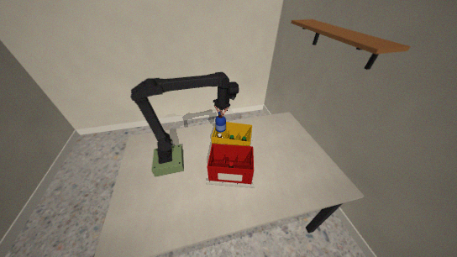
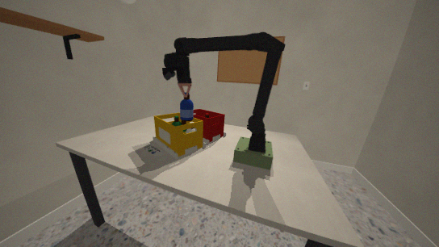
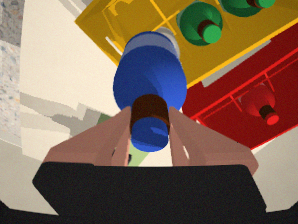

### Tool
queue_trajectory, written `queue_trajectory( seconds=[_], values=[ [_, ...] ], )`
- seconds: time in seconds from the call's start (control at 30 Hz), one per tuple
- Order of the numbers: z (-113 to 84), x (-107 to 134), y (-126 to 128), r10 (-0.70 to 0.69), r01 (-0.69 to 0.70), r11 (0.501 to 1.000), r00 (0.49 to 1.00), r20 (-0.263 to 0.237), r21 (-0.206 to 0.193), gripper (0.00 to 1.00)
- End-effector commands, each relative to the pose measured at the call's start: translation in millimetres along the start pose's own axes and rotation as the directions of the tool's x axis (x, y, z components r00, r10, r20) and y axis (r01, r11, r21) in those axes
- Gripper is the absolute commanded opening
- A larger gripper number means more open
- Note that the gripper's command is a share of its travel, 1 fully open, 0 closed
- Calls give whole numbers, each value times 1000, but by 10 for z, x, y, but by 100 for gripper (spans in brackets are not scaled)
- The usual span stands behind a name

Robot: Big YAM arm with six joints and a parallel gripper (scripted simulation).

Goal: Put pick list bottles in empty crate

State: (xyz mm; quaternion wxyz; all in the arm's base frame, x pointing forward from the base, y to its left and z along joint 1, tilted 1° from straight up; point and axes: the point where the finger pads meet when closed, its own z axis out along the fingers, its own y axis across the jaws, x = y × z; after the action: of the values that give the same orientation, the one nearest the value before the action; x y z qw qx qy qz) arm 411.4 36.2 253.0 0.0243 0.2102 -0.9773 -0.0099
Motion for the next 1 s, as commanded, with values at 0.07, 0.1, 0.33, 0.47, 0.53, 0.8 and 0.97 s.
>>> queue_trajectory(
  seconds=[0.07, 0.1, 0.33, 0.47, 0.53, 0.8, 0.97],
  values=[
    [-549, -230, 16, 12, -17, 999, 992, 122, 44, 0],
    [-544, -240, 15, 16, -21, 999, 993, 120, 43, 0],
    [-542, -336, 136, 12, -17, 999, 993, 116, 40, 0],
    [-479, -436, 181, 13, -17, 999, 994, 107, 37, 0],
    [-557, -425, 223, 12, -17, 999, 992, 123, 40, 0],
    [-523, -517, 309, 13, -17, 999, 994, 111, 36, 0],
    [-528, -587, 363, 13, -17, 999, 994, 110, 35, 0]
  ],
)
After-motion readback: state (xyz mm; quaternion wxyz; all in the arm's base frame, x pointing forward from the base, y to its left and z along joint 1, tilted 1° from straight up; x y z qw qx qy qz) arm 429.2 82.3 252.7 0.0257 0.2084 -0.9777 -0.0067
